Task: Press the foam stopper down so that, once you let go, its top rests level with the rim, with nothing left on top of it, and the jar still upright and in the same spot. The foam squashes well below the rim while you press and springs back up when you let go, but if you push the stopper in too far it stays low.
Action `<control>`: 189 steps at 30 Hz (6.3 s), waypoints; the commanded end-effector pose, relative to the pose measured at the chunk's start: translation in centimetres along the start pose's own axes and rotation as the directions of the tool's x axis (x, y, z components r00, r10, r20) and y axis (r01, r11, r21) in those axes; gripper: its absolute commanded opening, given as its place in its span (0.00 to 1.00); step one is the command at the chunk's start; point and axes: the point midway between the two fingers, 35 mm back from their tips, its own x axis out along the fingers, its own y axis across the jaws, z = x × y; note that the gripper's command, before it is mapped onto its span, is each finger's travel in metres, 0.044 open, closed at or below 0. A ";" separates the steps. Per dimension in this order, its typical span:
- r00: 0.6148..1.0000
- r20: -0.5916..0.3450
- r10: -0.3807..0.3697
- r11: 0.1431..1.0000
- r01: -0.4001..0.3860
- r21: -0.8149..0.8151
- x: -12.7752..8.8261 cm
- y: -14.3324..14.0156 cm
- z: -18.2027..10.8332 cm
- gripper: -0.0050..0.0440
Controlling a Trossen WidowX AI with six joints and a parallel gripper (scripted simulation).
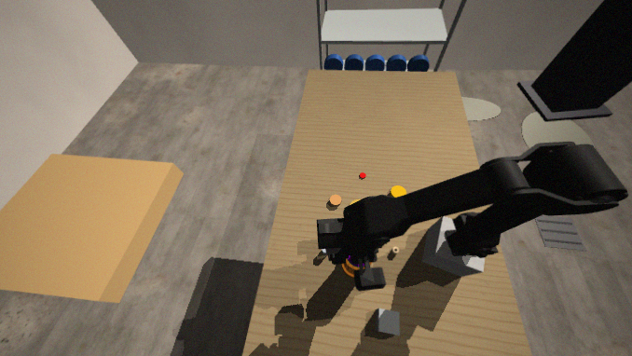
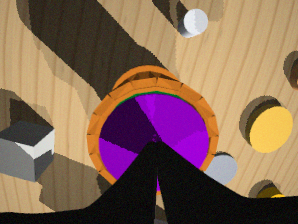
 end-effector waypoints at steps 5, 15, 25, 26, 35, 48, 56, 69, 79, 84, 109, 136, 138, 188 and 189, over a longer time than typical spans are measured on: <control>1.000 0.001 0.004 1.000 -0.004 0.001 0.1 0.1 -0.2 0.10; 1.000 0.001 0.004 1.000 -0.004 0.001 0.3 0.1 -0.3 0.10; 1.000 0.002 0.004 1.000 -0.004 0.001 0.4 0.1 -0.3 0.10; 1.000 0.002 0.004 1.000 -0.004 0.001 0.4 0.1 -0.3 0.10; 1.000 0.001 0.004 1.000 -0.004 0.001 0.5 0.1 -0.3 0.10; 1.000 0.001 0.004 1.000 -0.004 0.001 0.7 0.1 -0.4 0.10; 1.000 0.001 0.004 1.000 -0.004 0.001 0.8 0.1 -0.4 0.10; 1.000 0.001 0.004 1.000 -0.004 0.001 1.0 0.1 -0.5 0.10; 1.000 0.001 0.004 1.000 -0.004 0.001 1.1 0.1 -0.5 0.10; 1.000 0.001 0.004 1.000 -0.004 0.001 1.2 0.1 -0.5 0.10; 1.000 0.007 0.003 1.000 -0.003 0.001 1.4 0.1 -0.5 0.10; 1.000 0.013 -0.002 1.000 0.001 0.003 -7.1 0.0 0.7 0.10; 1.000 0.013 -0.002 1.000 0.001 0.003 -7.1 0.0 0.7 0.10; 1.000 0.013 -0.002 1.000 0.001 0.003 -7.1 0.0 0.7 0.10; 1.000 0.013 -0.002 1.000 0.001 0.003 -7.1 0.0 0.7 0.10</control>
